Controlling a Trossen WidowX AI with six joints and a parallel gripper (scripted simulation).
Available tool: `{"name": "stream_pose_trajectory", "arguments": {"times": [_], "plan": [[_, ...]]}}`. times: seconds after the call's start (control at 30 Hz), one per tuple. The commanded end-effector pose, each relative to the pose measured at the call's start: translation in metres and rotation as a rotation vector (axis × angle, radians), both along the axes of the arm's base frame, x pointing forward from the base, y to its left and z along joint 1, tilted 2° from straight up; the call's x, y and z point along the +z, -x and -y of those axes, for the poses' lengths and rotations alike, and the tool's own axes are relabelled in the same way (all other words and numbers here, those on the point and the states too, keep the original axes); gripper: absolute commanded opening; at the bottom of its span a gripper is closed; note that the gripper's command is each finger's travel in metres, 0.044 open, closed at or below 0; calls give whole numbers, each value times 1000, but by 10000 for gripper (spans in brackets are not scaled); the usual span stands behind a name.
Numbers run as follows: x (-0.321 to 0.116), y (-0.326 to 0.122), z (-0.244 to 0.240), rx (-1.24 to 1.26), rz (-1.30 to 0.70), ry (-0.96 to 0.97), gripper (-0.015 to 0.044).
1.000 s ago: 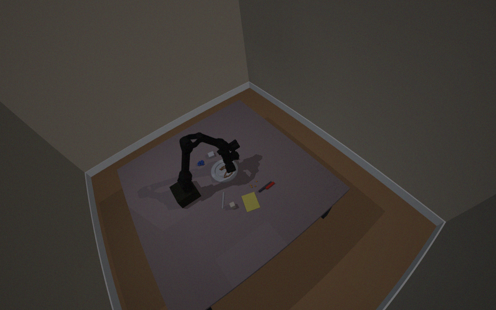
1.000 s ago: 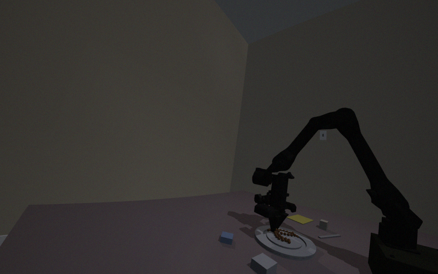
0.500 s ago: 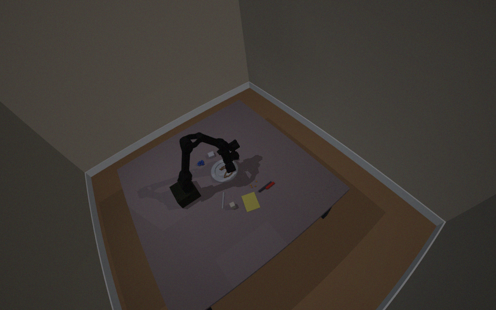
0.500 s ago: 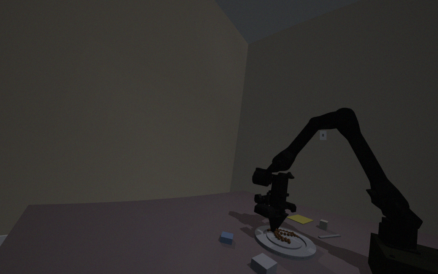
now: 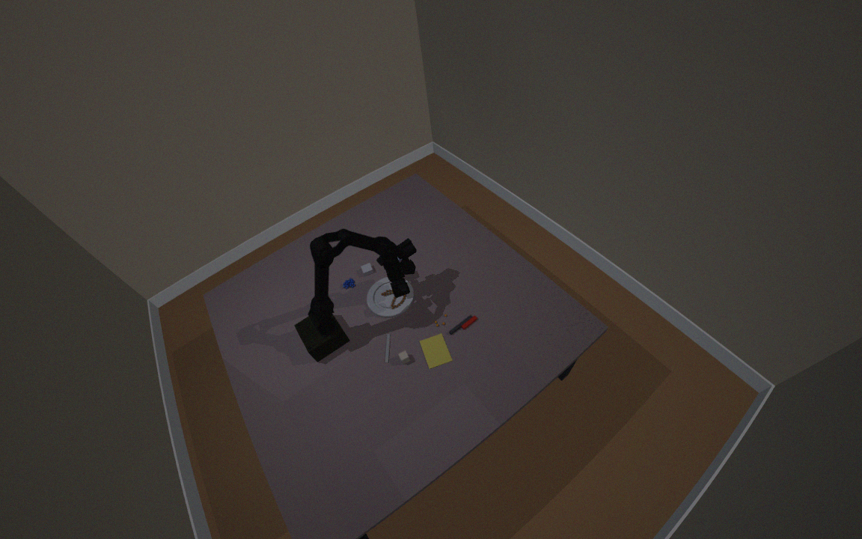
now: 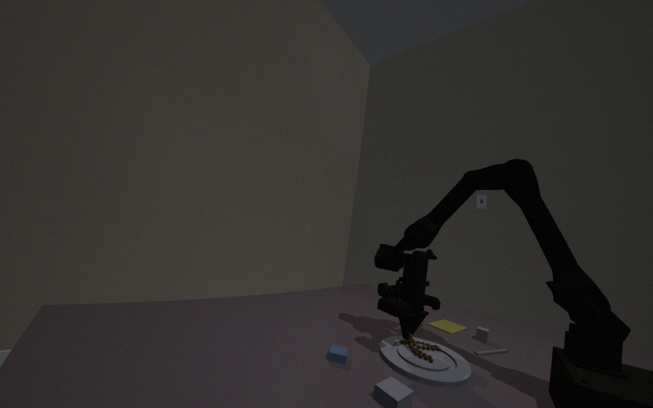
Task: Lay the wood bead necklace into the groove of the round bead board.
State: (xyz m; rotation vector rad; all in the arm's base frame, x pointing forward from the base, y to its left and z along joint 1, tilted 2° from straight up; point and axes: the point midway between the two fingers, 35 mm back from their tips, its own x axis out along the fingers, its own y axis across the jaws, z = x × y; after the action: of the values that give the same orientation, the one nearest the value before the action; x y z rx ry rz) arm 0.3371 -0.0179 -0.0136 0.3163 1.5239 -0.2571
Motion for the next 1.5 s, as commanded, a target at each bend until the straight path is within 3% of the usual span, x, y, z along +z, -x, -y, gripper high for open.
{"name": "stream_pose_trajectory", "arguments": {"times": [0.0,0.73,1.27,1.47], "plan": [[1,-9,-7,-2,0,-4,0],[-16,-20,-17,-2,1,-5,0],[-5,-21,-17,1,4,-4,420],[0,-19,-16,-1,1,-5,440]]}}
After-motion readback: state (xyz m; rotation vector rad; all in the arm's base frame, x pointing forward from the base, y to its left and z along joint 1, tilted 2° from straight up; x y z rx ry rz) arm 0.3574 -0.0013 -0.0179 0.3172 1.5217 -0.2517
